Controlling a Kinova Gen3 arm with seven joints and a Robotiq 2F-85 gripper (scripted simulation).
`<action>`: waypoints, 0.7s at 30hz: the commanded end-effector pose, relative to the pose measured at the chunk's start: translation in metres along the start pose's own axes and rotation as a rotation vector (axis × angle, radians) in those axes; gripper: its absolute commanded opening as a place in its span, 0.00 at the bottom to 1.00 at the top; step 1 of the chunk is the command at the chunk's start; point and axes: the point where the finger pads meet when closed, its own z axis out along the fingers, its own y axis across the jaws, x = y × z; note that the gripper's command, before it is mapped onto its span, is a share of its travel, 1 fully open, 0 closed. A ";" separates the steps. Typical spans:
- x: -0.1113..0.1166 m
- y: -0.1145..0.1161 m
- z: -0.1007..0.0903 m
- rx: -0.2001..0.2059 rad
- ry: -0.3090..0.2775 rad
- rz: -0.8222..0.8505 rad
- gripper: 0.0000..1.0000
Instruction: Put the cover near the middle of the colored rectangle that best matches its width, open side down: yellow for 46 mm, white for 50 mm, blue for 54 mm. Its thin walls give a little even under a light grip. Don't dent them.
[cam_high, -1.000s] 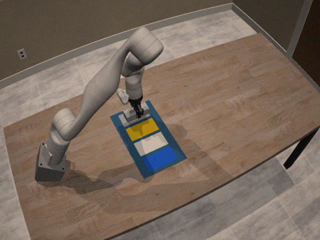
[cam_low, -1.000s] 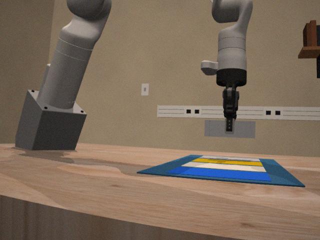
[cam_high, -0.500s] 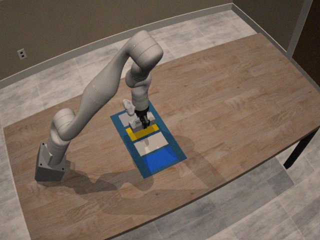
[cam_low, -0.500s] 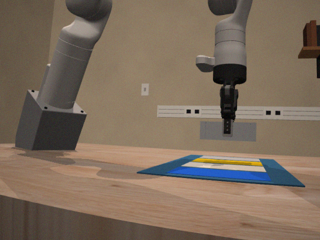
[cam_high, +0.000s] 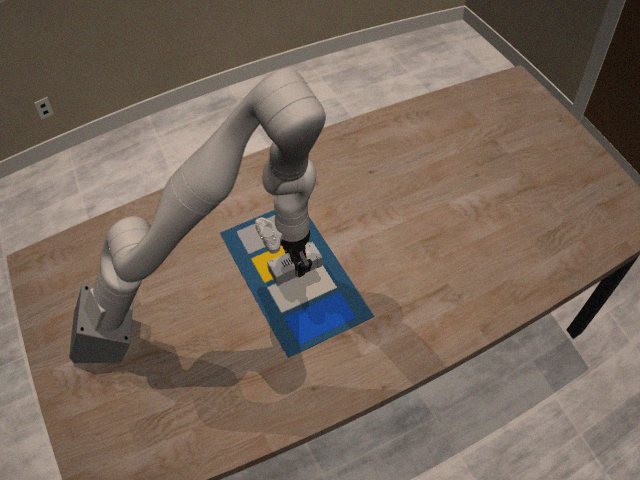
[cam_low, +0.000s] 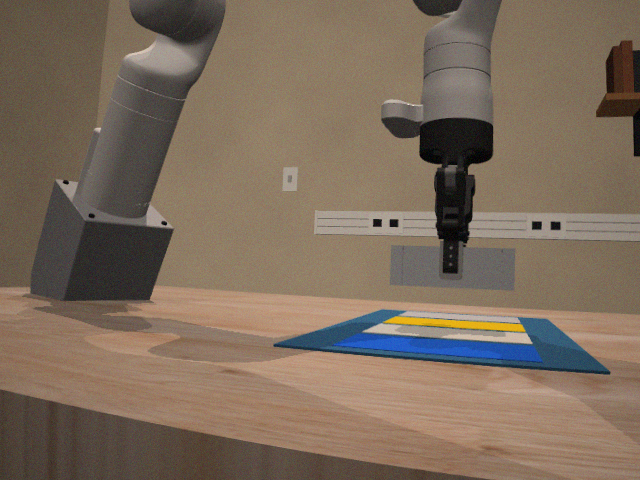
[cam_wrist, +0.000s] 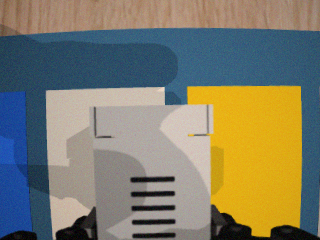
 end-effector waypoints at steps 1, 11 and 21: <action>-0.001 -0.008 0.000 -0.001 0.000 0.000 0.00; -0.001 -0.024 0.002 -0.001 0.000 0.000 0.00; -0.001 -0.031 0.003 -0.001 0.000 0.000 0.00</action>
